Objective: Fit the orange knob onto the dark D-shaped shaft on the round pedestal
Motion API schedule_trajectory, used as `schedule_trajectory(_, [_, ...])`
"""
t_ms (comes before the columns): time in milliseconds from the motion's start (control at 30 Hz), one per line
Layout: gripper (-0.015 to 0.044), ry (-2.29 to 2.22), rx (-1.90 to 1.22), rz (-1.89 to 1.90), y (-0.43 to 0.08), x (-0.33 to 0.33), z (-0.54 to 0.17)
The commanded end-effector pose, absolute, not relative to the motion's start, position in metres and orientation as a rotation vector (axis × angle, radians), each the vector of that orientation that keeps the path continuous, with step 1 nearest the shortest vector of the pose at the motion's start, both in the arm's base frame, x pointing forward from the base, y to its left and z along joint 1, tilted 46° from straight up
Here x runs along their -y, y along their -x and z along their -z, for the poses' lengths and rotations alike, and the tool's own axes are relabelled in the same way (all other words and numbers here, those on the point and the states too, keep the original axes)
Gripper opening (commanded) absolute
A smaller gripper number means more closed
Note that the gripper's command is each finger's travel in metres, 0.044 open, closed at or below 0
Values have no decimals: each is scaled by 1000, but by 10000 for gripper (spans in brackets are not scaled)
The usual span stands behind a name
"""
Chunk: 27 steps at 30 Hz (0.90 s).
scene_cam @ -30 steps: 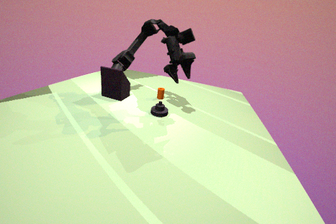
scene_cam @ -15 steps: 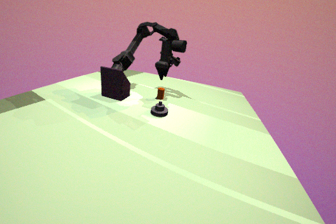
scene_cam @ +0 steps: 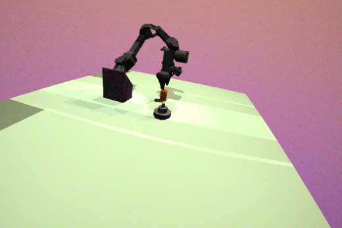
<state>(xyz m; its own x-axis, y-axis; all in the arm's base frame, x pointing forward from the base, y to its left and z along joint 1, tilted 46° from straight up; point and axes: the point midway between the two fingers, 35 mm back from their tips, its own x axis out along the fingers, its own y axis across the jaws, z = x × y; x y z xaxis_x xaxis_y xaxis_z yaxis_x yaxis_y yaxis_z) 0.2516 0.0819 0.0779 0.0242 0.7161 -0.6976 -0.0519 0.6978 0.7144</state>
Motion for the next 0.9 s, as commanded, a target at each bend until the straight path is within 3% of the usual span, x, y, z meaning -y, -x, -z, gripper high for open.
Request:
schedule_trajectory(0, [440, -597, -1439, -651, -250, -85, -75])
schedule_trajectory(867, [440, -595, -1439, -649, -253, -115, -45])
